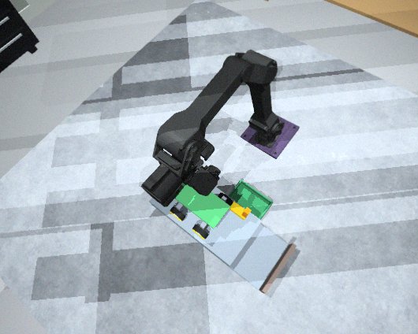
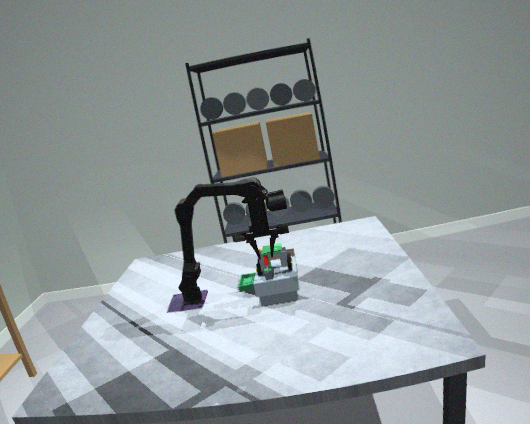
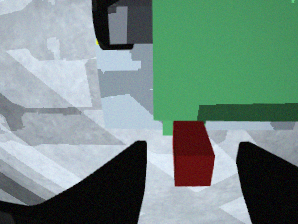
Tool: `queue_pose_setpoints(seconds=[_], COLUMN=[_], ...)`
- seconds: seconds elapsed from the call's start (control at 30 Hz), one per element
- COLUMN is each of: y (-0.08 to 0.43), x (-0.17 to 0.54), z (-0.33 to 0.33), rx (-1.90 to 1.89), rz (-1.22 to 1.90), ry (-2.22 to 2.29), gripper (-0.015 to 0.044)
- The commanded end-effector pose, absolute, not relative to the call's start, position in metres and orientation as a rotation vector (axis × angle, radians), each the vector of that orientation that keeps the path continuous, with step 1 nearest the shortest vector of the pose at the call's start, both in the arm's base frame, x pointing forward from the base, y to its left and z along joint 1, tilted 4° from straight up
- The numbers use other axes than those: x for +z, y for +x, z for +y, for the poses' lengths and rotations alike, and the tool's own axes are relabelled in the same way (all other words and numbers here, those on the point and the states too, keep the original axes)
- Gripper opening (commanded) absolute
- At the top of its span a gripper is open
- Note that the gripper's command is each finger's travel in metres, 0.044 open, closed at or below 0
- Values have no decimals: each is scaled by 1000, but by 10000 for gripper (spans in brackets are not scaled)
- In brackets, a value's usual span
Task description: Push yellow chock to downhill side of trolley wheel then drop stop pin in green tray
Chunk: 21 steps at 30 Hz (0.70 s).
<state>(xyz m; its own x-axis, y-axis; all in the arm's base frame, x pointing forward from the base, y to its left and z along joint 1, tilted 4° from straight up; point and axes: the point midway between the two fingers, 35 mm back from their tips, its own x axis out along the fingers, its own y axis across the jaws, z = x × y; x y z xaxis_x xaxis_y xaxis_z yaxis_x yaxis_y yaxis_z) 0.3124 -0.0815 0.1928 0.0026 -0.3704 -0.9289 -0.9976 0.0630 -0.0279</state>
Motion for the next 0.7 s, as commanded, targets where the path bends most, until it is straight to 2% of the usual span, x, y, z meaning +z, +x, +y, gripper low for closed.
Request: queue_pose_setpoints(seconds=[0.0, 0.53, 0.67], y=[312, 312, 312], x=[188, 168, 171], z=[-84, -93, -91], rx=[945, 944, 943], rz=[1502, 1503, 1502], ry=[-1441, -1441, -1436], gripper=[190, 190, 85])
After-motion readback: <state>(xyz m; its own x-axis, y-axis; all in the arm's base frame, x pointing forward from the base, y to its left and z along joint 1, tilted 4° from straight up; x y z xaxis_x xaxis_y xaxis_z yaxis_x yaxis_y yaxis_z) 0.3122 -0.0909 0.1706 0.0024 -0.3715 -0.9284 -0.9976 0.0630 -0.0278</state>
